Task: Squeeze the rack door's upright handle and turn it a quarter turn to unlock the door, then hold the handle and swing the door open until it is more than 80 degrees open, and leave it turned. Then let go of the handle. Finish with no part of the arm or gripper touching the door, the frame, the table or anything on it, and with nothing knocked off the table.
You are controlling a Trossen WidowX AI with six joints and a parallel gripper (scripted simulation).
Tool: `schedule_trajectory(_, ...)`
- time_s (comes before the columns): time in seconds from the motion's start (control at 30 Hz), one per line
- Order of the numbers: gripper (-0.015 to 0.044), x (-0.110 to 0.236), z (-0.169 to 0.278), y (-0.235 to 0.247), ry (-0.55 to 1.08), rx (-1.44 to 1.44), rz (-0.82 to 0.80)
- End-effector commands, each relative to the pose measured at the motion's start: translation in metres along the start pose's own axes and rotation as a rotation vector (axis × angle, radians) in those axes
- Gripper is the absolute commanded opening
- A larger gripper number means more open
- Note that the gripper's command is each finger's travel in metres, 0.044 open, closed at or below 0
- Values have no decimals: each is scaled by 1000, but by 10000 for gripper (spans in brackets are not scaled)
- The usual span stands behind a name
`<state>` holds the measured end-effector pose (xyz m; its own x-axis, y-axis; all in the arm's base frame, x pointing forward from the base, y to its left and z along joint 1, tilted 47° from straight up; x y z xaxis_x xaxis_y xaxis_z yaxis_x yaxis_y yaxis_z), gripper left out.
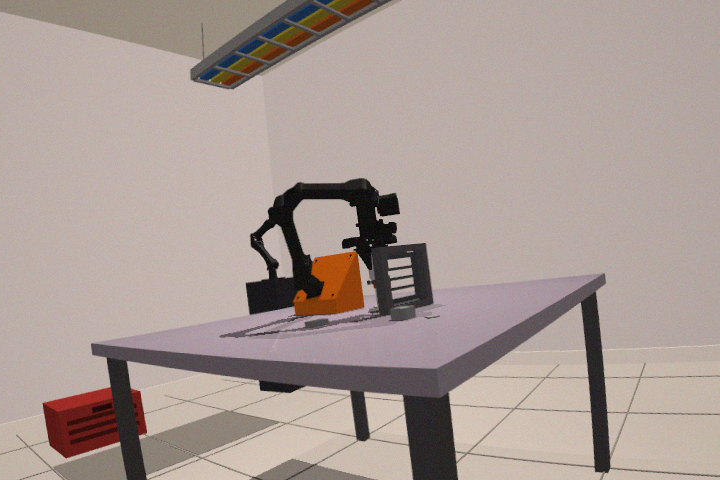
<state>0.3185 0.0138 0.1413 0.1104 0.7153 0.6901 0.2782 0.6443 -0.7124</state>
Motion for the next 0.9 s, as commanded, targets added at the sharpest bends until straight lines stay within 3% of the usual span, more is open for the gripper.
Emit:
schedule_trajectory(0.0,90,-2,1,0,5,8,3)
schedule_trajectory(0.33,23,-2,1,0,5,8,3)
schedule_trajectory(0.47,21,-2,1,0,5,0,3)
schedule_trajectory(0.87,21,-2,1,0,4,-557,5)
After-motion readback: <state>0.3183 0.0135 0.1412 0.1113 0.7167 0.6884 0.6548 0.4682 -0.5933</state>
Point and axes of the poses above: the point midway between the two fingers, 35 mm back from their tips, its own x axis back along the fingers, its own y axis across the jaws, z = x × y, the point moved 6 cm from there along x, back along the fingers, and after that the axes turned 1 degree about -x, right-handed, at the moved point
